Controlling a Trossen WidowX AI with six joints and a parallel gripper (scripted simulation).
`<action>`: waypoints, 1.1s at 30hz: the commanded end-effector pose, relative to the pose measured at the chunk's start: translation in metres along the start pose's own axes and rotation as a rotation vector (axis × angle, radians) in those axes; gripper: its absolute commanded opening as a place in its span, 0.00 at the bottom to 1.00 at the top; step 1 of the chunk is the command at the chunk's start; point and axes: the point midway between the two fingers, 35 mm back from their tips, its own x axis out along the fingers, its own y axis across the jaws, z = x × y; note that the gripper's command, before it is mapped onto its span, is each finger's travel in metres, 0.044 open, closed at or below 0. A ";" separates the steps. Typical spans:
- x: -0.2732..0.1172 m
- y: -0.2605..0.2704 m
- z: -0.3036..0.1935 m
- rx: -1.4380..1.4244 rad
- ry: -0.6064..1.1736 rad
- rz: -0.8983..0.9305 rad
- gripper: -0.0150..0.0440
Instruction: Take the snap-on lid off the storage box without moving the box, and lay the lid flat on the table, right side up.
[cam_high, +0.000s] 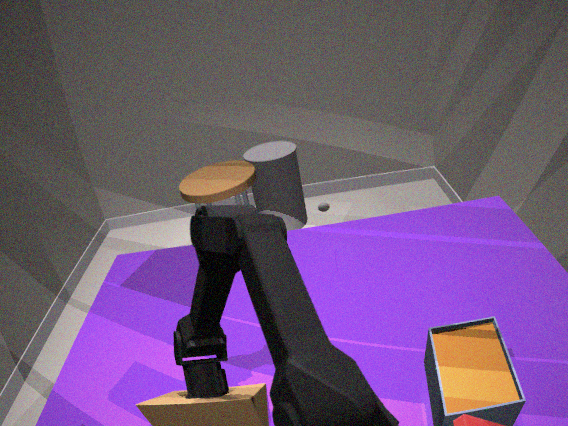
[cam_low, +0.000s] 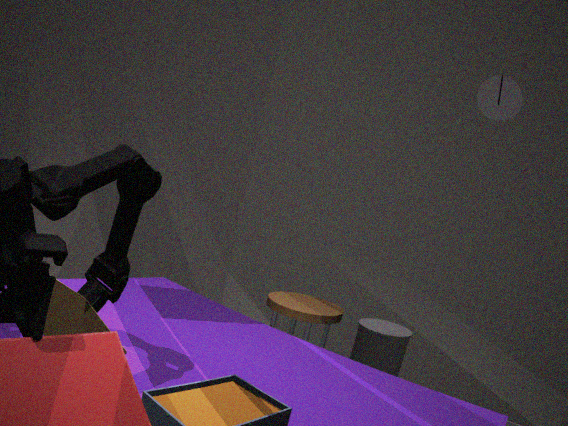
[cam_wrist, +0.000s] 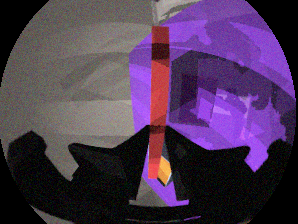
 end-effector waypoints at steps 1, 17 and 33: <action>0.002 -0.002 0.000 0.002 0.003 0.004 0.25; 0.011 -0.012 0.000 0.002 0.003 0.004 0.25; 0.019 -0.022 -0.001 0.002 0.004 0.005 0.25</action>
